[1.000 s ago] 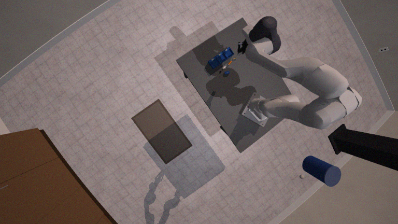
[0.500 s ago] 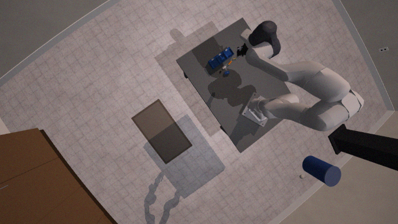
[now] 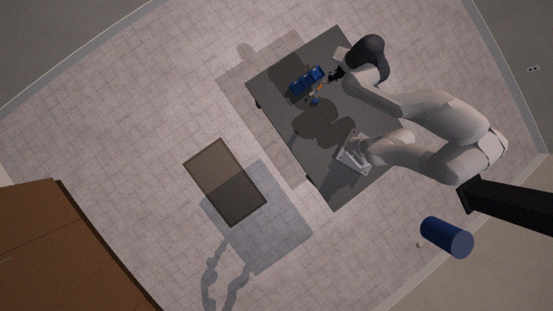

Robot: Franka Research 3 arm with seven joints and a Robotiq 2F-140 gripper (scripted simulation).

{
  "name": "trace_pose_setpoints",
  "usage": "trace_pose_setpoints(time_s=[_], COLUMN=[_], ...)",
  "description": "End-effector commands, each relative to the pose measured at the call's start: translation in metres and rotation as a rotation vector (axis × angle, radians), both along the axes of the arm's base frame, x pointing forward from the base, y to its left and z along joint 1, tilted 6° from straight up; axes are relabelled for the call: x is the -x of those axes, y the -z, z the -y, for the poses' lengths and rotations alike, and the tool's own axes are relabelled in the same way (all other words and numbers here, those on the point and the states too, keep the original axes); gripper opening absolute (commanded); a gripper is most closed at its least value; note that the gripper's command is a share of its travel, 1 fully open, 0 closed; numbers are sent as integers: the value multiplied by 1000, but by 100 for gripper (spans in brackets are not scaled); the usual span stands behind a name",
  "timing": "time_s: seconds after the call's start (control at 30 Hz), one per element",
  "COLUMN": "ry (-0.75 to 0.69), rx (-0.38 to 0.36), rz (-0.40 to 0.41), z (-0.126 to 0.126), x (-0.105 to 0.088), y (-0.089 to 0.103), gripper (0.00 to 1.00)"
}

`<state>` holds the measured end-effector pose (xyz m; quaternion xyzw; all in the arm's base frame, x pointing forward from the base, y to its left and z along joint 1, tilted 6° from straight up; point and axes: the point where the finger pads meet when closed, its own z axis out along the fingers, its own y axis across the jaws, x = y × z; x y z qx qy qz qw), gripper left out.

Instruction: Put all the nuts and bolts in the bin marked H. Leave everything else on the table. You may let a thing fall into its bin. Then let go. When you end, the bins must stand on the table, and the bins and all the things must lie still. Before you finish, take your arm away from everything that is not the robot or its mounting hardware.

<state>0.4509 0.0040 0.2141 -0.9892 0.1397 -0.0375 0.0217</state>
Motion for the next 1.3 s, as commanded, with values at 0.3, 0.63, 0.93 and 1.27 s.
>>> trace_pose_setpoints(time_s=[0.3, 0.63, 0.93, 1.27], ry=[-293, -332, -332, -402], rx=[10, 11, 11, 17], rz=[26, 31, 31, 33], z=[-11, -11, -11, 6], x=[10, 10, 10, -34], y=[3, 3, 3, 37], gripper=[5, 5, 5, 5])
